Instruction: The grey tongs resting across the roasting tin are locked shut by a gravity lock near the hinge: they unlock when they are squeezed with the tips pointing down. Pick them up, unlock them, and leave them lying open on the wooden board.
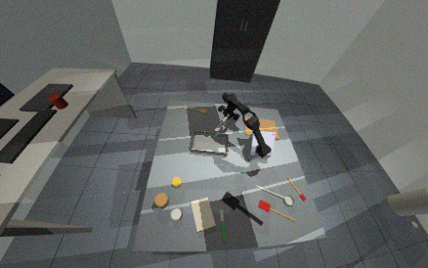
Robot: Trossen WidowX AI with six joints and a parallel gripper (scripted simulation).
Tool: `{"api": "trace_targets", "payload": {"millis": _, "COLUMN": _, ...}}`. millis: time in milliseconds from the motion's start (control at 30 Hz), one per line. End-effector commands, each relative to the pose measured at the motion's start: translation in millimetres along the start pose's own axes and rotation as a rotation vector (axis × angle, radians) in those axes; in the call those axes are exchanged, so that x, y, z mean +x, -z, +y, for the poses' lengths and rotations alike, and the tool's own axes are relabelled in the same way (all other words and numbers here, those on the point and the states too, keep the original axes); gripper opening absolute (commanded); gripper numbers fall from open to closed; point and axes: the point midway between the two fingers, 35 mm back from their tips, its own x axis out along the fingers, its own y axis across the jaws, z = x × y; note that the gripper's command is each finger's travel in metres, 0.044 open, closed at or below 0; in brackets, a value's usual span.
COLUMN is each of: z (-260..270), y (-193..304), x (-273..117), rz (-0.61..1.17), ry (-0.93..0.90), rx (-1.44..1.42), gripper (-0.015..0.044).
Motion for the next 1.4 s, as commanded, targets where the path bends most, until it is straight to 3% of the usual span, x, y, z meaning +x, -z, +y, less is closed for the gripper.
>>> {"api": "trace_targets", "payload": {"millis": 0, "z": -8, "y": -33, "x": -8, "rz": -0.005, "ry": -0.005, "rx": 0.037, "gripper": -0.0150}}
{"api": "trace_targets", "payload": {"millis": 433, "z": -51, "y": -123, "x": -13, "rz": 0.013, "ry": 0.023, "rx": 0.152, "gripper": -0.0150}}
{"api": "trace_targets", "payload": {"millis": 767, "z": -68, "y": -144, "x": -17, "rz": 0.010, "ry": 0.022, "rx": 0.186, "gripper": -0.0150}}
{"api": "trace_targets", "payload": {"millis": 1367, "z": -171, "y": -231, "x": -35, "rz": -0.020, "ry": 0.010, "rx": 0.348, "gripper": -0.0150}}
